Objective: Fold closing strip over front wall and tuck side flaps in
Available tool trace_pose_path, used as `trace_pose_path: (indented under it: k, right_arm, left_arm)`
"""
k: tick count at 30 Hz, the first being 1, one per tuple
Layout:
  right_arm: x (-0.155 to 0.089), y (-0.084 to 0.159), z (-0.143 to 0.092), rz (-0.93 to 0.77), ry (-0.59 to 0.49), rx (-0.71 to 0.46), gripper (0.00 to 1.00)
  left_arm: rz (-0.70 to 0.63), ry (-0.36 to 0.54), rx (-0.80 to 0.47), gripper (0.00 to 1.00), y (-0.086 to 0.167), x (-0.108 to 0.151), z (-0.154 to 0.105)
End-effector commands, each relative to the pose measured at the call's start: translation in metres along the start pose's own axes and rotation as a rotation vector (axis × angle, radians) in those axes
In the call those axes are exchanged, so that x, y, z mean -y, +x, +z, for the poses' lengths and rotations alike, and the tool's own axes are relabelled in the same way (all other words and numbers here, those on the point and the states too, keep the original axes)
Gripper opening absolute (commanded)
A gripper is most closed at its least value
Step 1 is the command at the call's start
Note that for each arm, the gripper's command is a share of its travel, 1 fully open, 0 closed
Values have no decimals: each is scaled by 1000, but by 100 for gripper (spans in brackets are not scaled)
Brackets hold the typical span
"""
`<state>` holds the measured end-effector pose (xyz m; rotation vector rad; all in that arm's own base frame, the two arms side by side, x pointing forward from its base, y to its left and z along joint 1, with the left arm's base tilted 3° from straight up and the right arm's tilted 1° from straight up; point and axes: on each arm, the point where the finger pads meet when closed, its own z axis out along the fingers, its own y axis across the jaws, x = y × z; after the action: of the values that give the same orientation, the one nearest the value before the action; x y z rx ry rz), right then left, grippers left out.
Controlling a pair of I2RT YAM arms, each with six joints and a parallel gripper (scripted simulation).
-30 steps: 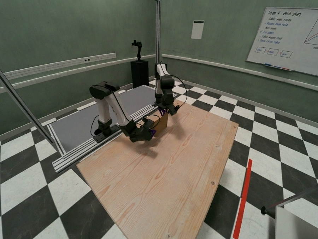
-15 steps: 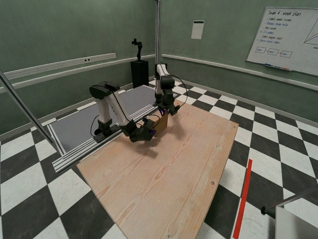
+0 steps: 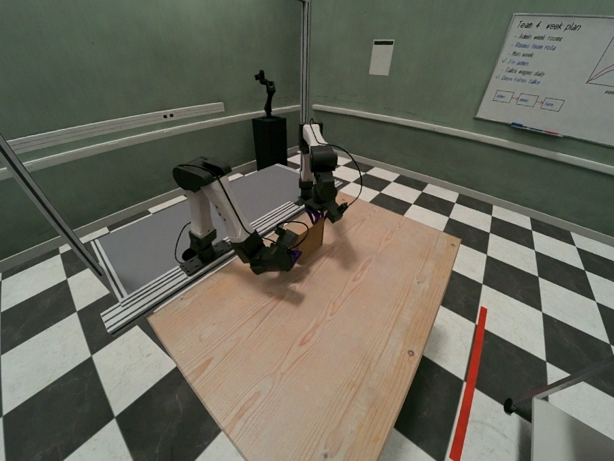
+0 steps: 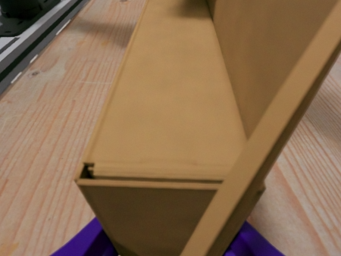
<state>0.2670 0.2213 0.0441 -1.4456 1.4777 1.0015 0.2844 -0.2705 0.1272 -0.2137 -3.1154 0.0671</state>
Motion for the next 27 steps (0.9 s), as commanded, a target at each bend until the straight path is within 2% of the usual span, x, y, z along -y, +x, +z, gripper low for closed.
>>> trace_pose_path:
  k: [1, 27]
  right_arm:
    - [3, -4, 0, -15, 6, 7, 45]
    - [3, -4, 0, -15, 6, 7, 45]
  left_arm:
    - [-46, -34, -48, 54, 4, -9, 13]
    - [-144, 9, 12, 54, 6, -4, -9]
